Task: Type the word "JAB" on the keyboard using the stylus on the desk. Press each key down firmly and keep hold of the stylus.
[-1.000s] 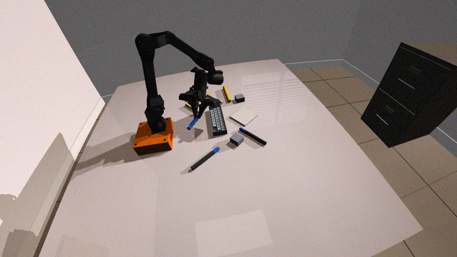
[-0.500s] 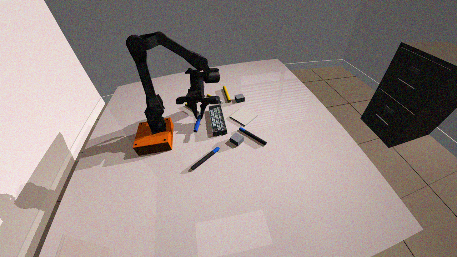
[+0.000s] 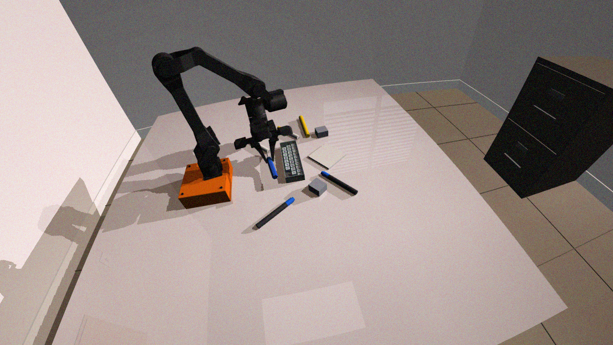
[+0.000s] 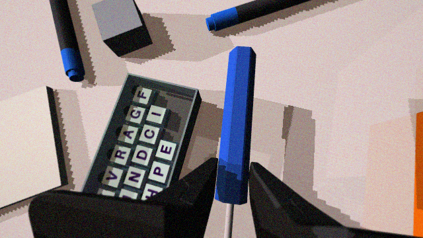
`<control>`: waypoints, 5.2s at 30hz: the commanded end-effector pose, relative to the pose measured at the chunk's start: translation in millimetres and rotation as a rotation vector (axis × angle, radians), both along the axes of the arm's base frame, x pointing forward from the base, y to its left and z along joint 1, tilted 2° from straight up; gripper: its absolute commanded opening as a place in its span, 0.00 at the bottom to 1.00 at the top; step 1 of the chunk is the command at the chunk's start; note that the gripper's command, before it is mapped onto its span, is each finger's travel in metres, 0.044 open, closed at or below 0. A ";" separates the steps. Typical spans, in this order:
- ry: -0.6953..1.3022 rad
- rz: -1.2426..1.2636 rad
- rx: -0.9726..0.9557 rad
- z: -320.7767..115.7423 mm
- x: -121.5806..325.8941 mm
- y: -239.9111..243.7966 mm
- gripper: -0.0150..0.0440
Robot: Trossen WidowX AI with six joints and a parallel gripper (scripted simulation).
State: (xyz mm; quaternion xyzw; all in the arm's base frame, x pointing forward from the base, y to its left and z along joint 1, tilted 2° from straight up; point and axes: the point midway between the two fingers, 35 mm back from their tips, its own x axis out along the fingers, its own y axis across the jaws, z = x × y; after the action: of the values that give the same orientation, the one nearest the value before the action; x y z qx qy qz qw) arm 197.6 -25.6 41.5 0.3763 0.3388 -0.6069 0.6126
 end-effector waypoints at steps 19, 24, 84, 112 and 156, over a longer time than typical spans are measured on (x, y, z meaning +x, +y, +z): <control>0.002 0.029 -0.009 -25.0 2.3 -0.7 0.25; 0.002 0.029 -0.009 -33.0 2.5 -0.7 0.25; 0.590 1.601 0.521 -6.7 -12.3 -19.5 0.51; 0.052 3.021 0.030 6.7 -1.8 -43.1 0.51; 0.001 3.162 -0.153 -12.0 0.6 -46.9 0.51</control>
State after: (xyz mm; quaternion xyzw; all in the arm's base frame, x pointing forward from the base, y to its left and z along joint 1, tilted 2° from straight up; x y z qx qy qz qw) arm 198.8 -73.7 33.1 0.3740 -0.3451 -0.6003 -0.6169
